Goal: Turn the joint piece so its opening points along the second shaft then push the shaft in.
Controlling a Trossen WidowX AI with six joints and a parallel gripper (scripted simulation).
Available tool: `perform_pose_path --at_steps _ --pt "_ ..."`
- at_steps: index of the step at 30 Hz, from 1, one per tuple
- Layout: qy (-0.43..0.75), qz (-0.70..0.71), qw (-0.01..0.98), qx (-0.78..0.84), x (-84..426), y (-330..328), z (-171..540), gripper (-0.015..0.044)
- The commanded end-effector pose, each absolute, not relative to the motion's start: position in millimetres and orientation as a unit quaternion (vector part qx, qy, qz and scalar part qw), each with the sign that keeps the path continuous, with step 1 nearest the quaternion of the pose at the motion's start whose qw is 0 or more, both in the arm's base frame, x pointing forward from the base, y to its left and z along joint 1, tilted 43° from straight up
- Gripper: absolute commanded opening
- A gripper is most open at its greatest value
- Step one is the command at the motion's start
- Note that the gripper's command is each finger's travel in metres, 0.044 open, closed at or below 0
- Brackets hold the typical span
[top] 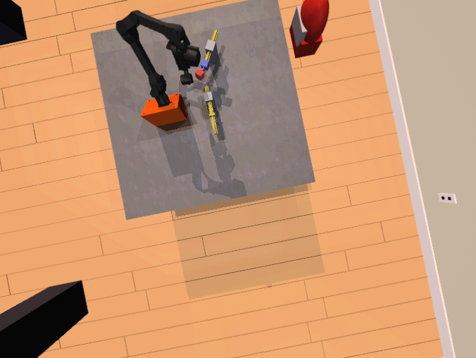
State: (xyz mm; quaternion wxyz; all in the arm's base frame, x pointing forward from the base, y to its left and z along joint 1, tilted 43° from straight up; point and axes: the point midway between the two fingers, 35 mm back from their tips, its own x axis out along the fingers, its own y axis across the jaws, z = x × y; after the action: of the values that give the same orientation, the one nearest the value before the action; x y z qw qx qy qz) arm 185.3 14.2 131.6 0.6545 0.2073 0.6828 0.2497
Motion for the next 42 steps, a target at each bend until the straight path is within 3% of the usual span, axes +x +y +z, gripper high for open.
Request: perform_pose_path --at_steps 1,10,42 --pt "0.660 0.262 0.655 0.258 186.5 -0.1 130.9 0.0440" --pt "0.667 0.248 0.648 0.271 186.5 0.1 130.6 0.0440" --pt "0.727 -0.082 0.470 0.493 188.5 6.3 126.0 0.0440"
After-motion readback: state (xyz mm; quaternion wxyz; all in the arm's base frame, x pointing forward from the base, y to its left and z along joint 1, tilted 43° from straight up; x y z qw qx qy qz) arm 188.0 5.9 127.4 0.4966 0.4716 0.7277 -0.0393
